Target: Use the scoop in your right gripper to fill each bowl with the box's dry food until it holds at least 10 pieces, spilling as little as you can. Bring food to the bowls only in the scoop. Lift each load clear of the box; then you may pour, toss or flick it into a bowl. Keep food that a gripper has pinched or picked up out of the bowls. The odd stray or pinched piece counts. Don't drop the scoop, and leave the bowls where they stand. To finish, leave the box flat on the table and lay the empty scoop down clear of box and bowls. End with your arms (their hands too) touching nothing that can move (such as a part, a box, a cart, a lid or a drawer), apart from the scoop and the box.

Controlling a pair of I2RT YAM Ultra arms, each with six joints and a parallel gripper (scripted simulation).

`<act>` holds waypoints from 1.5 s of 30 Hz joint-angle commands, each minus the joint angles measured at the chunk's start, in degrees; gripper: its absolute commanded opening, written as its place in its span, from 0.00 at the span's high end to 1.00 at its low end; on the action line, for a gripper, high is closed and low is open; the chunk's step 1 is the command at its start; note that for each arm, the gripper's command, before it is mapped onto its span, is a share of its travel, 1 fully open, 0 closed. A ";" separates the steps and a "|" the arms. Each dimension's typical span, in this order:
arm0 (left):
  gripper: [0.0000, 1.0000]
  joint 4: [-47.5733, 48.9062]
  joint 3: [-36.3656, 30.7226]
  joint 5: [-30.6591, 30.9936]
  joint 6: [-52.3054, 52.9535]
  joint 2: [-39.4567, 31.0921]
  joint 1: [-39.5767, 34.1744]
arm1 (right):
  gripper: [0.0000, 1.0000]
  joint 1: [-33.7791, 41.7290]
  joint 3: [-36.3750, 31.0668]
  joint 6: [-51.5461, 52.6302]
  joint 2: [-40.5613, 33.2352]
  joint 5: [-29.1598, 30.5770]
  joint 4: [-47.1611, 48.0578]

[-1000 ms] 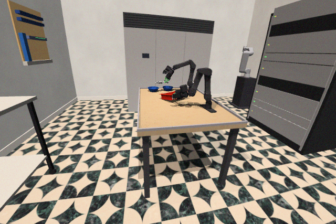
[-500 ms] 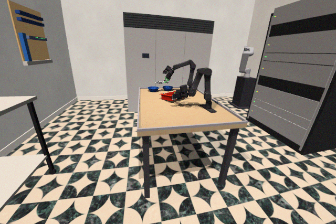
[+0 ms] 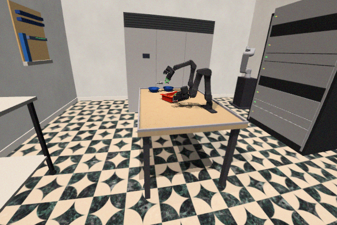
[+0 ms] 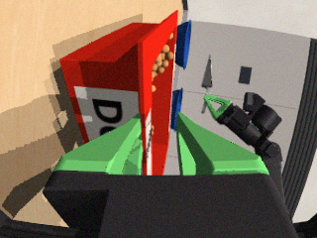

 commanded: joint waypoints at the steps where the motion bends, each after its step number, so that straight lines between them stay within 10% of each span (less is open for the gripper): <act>1: 0.74 3.82 1.27 0.94 0.74 0.63 0.50 | 1.00 -0.69 1.75 -0.43 -1.96 -0.43 1.47; 45: 0.74 11.65 -5.94 5.08 2.94 3.72 6.00 | 1.00 -0.69 1.75 -0.43 -1.96 -0.43 1.47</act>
